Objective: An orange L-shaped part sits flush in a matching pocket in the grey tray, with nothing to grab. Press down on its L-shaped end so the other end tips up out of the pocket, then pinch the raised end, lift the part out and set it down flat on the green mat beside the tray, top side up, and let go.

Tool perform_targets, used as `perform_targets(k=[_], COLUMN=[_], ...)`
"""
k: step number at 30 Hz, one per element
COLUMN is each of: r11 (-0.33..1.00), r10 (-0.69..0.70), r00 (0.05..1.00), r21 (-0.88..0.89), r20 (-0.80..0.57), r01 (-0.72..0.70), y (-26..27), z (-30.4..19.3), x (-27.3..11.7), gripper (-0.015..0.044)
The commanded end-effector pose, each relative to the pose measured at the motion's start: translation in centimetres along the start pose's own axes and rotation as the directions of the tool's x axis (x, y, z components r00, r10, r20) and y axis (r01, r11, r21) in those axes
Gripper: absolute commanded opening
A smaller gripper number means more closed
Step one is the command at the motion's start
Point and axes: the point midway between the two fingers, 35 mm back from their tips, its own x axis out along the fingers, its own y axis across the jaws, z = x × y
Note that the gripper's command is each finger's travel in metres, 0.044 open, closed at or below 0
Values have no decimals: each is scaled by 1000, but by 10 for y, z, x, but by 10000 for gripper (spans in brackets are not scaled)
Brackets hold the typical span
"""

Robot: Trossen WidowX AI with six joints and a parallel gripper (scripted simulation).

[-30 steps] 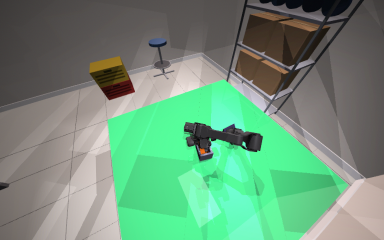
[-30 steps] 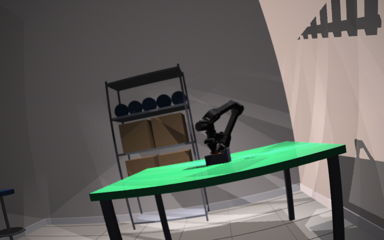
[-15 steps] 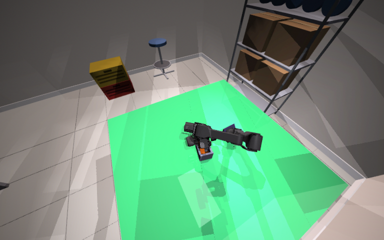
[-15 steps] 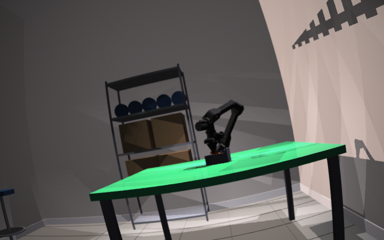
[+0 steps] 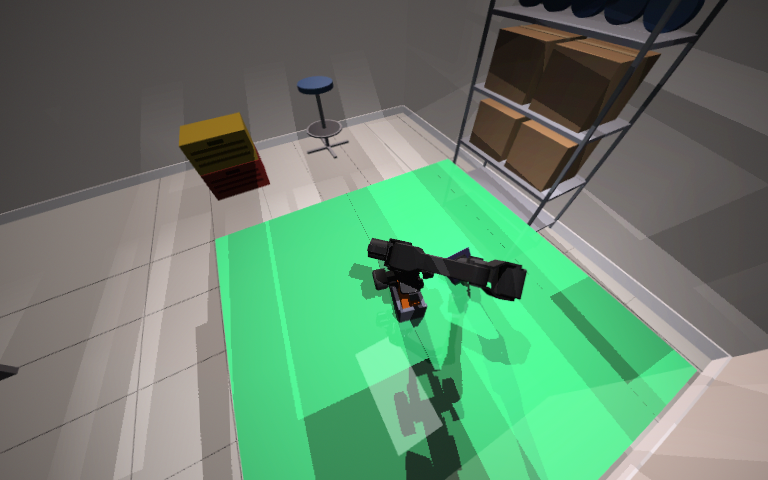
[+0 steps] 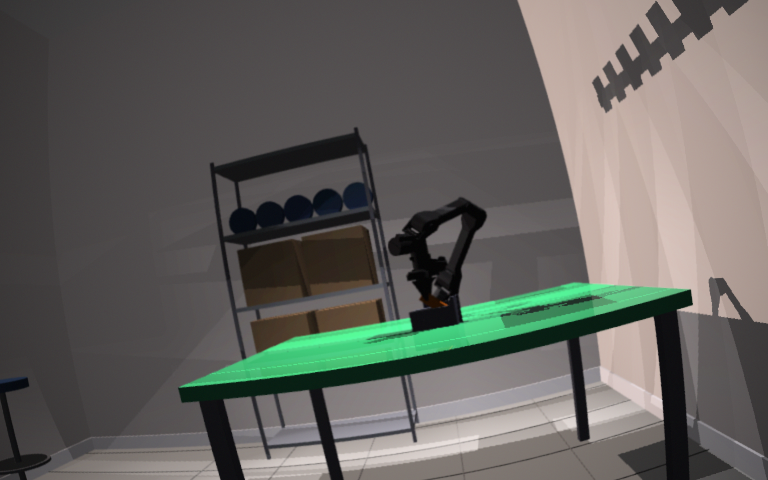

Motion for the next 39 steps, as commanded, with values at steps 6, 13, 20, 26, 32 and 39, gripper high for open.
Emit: perform_targets(k=[6,13,20,26,32,39], r11=[1000,1000,1000,1000,1000,1000], r10=[-3,-3,-3,-3,-3,-3], r00=[1000,1000,1000,1000,1000,1000], r21=[-3,-3,-2,-2,-2,-2], r20=[-1,-1,-2,-2,-2,-2], r01=[3,3,3,3,3,3], y=[0,0,0,0,0,0], z=[0,0,0,0,0,0], x=[-14,-25,-37,-46,-56,-61], gripper=[0,0,0,0,0,0])
